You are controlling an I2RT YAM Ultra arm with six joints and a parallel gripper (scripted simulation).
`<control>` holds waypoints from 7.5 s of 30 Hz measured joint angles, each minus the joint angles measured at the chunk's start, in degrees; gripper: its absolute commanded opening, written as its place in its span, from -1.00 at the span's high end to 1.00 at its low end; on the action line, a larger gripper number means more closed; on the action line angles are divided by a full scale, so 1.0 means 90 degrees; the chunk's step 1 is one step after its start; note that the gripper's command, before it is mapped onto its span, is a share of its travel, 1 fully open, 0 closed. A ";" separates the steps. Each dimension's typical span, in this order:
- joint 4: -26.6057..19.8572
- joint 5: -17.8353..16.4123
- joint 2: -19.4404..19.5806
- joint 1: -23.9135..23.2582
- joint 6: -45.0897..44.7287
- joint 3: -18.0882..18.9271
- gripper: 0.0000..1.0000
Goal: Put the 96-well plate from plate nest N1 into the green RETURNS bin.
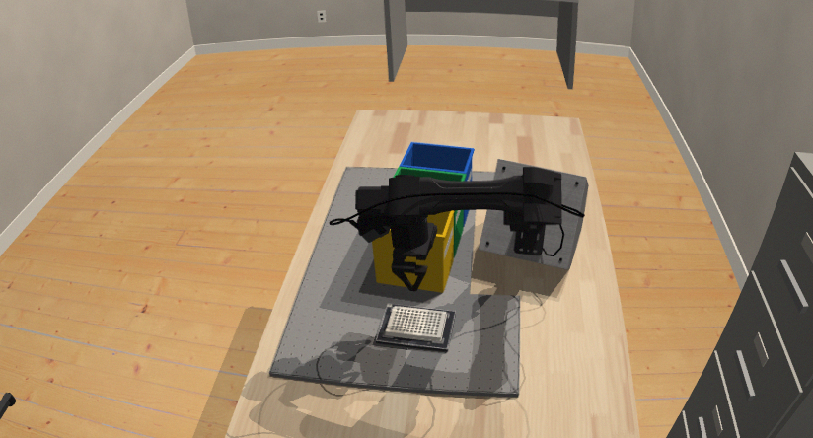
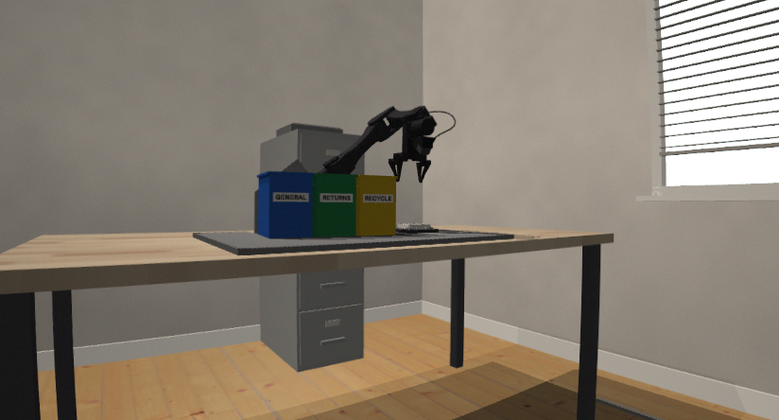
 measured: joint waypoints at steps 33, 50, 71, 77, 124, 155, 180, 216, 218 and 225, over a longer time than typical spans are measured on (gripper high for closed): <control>0.2084 0.0379 -0.0199 0.1200 0.1722 -0.1054 -1.00; 0.3070 0.0631 -0.0231 0.1763 0.2446 -0.1503 -1.00; 0.4189 0.0971 -0.0090 0.2402 0.3196 -0.1991 -1.00; 0.4493 0.1061 -0.0005 0.2533 0.3381 -0.2091 -1.00; 0.6239 0.1596 0.0597 0.3339 0.4279 -0.2516 -1.00; 0.6237 0.1598 0.0597 0.3339 0.4286 -0.2516 1.00; 0.5705 0.1413 0.0338 0.3058 0.4036 -0.2463 1.00; 0.3954 0.0872 -0.0170 0.2096 0.3043 -0.1819 1.00; 0.3847 0.0843 -0.0187 0.2028 0.2980 -0.1775 1.00; 0.3449 0.0726 -0.0248 0.1785 0.2708 -0.1588 1.00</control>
